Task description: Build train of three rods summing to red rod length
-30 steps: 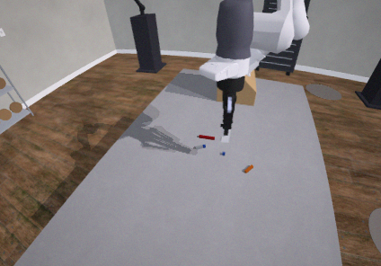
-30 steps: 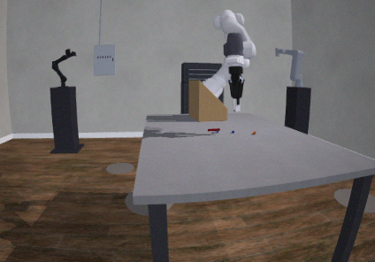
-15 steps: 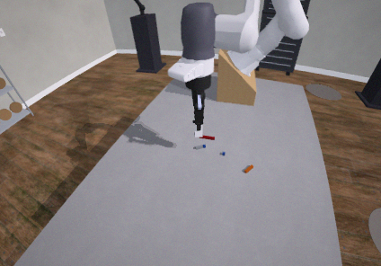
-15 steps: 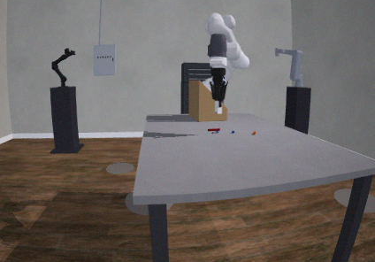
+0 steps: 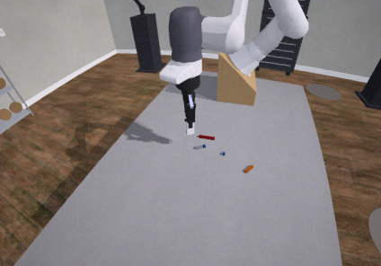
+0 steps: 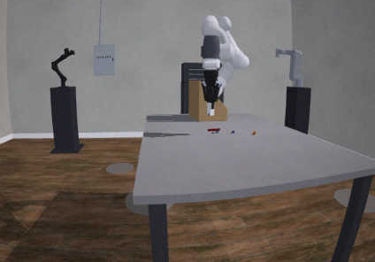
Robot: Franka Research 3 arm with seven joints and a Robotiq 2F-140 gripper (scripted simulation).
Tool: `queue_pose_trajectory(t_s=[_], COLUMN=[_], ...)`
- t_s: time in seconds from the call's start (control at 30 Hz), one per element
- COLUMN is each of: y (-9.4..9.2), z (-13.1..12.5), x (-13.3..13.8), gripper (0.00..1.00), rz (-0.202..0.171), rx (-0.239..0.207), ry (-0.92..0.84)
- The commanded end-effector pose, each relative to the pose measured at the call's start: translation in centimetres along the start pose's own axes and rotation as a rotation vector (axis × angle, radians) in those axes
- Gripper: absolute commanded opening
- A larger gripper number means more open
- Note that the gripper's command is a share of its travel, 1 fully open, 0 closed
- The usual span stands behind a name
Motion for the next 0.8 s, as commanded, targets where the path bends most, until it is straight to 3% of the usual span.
queue_pose_trajectory(t_s=[0.0, 0.2, 0.5, 0.77], y=[0.0, 0.5, 2.7, 6.3], z=[-0.1, -0.1, -0.1, 0.0], x=[0.1, 0.1, 0.1, 0.0], gripper=[0.03, 0.03, 0.03, 0.03], rz=[-0.007, -0.006, -0.006, -0.006], rx=[-0.007, -0.007, -0.007, -0.007], ry=[-0.043, -0.045, -0.045, -0.045])
Point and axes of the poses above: the point where the finger pads meet when closed, its own y axis out along the fingers, its own x axis across the jaws, z = x × y, the point moved 4 cm from there along -y, back along the fingers, and after that the axes turned 4 degrees about -y, right-handed, at the moved point
